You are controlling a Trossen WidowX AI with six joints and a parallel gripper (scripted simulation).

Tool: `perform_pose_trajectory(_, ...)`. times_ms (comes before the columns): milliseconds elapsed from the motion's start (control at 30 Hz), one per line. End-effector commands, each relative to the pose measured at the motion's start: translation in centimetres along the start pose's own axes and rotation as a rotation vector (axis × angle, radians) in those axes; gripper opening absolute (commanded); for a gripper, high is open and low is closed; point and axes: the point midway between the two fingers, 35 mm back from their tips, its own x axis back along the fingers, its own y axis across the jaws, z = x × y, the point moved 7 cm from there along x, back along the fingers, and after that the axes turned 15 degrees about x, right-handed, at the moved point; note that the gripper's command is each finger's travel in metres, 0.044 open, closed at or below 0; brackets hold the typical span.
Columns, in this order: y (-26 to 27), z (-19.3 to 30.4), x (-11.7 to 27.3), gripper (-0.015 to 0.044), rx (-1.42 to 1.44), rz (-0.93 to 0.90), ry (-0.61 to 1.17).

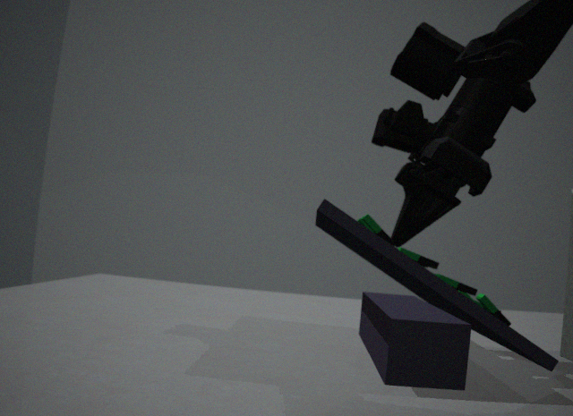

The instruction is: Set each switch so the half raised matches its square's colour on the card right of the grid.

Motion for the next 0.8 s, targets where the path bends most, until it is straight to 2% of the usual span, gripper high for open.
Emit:
perform_pose_trajectory(0,-0.02,0.09,-0.09,0.0000,-0.004,0.003,0.002)
perform_pose_trajectory(767,-0.02,0.08,-0.40,0.0000,-0.004,0.002,0.002)
